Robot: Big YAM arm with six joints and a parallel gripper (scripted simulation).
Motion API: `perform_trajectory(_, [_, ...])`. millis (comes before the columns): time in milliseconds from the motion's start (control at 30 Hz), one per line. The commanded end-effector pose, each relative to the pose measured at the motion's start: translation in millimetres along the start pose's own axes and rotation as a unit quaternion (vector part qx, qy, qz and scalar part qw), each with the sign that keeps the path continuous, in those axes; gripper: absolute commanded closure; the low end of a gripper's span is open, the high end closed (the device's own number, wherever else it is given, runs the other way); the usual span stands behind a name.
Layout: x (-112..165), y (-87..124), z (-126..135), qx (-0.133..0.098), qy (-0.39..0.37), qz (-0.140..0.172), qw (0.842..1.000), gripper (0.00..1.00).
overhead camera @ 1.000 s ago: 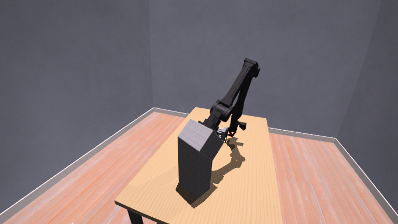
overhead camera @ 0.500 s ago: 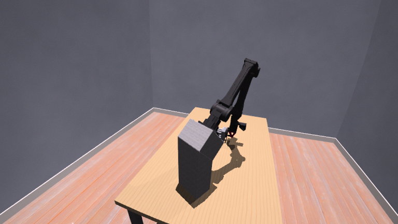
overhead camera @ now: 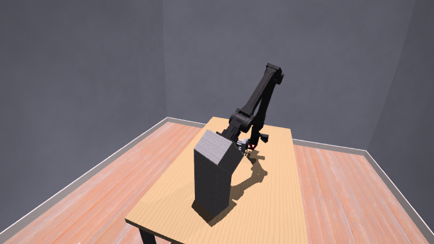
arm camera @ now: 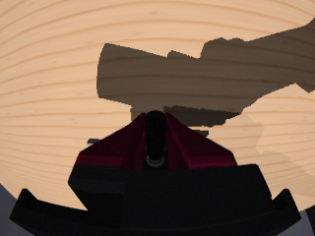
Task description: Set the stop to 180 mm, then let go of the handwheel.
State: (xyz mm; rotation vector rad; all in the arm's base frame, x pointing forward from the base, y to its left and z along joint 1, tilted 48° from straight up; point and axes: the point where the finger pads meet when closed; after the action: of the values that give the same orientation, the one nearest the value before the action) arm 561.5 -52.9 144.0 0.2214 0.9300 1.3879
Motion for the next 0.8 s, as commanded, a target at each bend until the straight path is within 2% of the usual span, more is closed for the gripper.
perform_trajectory(0, [1,-8,-33,0.032,0.002,0.002,0.999,0.94])
perform_trajectory(167, [1,-8,-33,0.031,0.002,0.001,1.000,0.94])
perform_trajectory(400, [-7,9,-25,0.015,-0.001,-0.007,1.000,0.94])
perform_trajectory(467, [-7,9,-25,0.015,-0.001,-0.007,1.000,0.94])
perform_trajectory(500, [1,-3,-38,0.031,0.002,0.001,1.000,0.94])
perform_trajectory(633, [1,-1,-38,0.031,0.002,0.001,1.000,0.94])
perform_trajectory(767, [-6,13,-29,0.017,-0.002,-0.006,1.000,0.94])
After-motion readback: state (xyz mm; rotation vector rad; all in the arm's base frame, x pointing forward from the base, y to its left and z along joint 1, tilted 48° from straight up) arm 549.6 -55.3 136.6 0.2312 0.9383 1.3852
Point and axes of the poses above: the point where the finger pads meet when closed, its own y axis back along the fingers, its own z axis across the jaws, x = y × z, and after that the axes turned 9 degrees about y, right-handed
